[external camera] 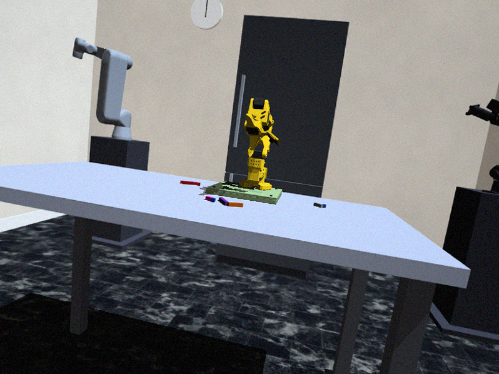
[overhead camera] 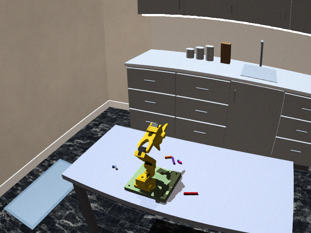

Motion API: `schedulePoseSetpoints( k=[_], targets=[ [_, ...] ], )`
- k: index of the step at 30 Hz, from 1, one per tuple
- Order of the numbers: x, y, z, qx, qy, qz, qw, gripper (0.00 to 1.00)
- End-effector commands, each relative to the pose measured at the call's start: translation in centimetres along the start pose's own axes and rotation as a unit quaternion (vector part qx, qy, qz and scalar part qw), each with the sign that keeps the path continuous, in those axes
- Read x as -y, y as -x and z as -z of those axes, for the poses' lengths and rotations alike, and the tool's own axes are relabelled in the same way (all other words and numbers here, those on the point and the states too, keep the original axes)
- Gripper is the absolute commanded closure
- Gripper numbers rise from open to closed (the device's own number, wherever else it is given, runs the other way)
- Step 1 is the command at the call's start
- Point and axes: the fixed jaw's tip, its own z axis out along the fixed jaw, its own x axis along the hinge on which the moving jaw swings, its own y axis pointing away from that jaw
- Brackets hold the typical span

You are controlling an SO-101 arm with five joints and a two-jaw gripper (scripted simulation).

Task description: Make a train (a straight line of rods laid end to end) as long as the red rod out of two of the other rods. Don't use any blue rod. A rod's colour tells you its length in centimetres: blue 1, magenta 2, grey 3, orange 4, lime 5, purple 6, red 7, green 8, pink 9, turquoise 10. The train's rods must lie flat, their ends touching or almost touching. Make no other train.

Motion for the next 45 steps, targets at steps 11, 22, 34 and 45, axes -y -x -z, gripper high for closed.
schedulePoseSetpoints(
  k=[11,22,34,45],
  targets=[
    [0.3,0.1,0.1,0.002,-0.006,-0.002,1.000,0.00],
    [0.2,1.2,0.1,0.013,-0.005,0.034,0.999,0.00],
    [-0.8,4.9,0.3,0.051,-0.003,0.160,0.986,0.00],
    [-3.4,9.1,1.0,0.100,0.000,0.322,0.942,0.00]
  ],
)
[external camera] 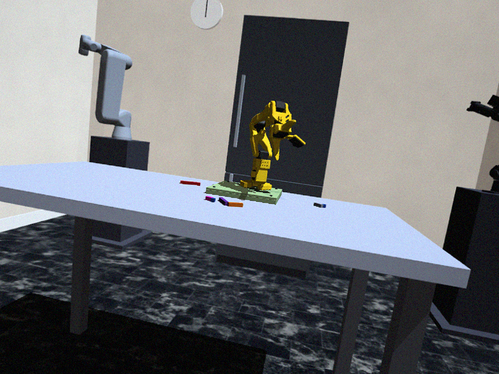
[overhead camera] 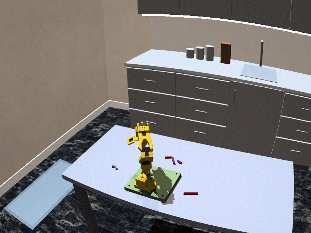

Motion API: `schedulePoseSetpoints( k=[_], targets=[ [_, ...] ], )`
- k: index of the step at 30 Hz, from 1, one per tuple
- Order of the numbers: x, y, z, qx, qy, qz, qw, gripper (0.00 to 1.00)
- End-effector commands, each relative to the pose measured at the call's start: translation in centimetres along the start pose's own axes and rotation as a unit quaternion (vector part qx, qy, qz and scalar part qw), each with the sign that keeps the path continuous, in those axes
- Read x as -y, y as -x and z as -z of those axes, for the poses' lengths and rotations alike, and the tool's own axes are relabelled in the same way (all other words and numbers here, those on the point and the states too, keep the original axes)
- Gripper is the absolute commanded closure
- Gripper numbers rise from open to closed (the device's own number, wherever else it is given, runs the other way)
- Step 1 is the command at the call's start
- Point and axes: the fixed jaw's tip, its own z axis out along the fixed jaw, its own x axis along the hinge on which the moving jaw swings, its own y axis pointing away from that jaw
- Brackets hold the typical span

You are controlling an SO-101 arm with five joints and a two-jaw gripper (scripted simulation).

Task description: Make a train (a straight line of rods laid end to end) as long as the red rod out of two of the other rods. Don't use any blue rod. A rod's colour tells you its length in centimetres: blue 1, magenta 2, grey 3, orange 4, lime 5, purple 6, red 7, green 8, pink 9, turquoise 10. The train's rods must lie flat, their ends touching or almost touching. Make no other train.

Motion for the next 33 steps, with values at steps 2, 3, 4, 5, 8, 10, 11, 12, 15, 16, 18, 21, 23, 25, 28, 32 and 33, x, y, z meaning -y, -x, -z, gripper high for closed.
schedulePoseSetpoints(
  k=[2,3,4,5,8,10,11,12,15,16,18,21,23,25,28,32,33],
  targets=[
    [-0.1,2.7,0.1,0.028,-0.004,0.084,0.996,0.00],
    [-0.2,3.2,0.2,0.034,-0.004,0.103,0.994,0.00],
    [-0.4,3.8,0.2,0.039,-0.004,0.121,0.992,0.00],
    [-0.6,4.3,0.3,0.045,-0.004,0.139,0.989,0.00],
    [-1.1,5.7,0.4,0.060,-0.003,0.190,0.980,0.00],
    [-1.6,6.5,0.5,0.069,-0.002,0.220,0.973,0.00],
    [-1.8,6.9,0.6,0.073,-0.002,0.233,0.970,0.00],
    [-2.0,7.2,0.6,0.077,-0.002,0.246,0.966,0.00],
    [-2.2,7.5,0.7,0.080,-0.002,0.258,0.963,0.00],
    [-2.4,7.8,0.8,0.084,-0.001,0.269,0.959,0.00],
    [-2.7,8.3,0.9,0.090,-0.001,0.288,0.953,0.00],
    [-3.1,8.8,1.0,0.096,-0.001,0.309,0.946,0.00],
    [-3.3,9.0,1.0,0.099,0.000,0.319,0.943,0.00],
    [-3.5,9.2,1.1,0.101,0.000,0.325,0.940,0.00],
    [-3.5,9.3,1.1,0.102,0.000,0.330,0.939,0.00],
    [-3.6,9.3,1.1,0.102,0.000,0.330,0.938,0.00],
    [-3.6,9.3,1.1,0.102,0.000,0.330,0.938,0.00]
  ],
)
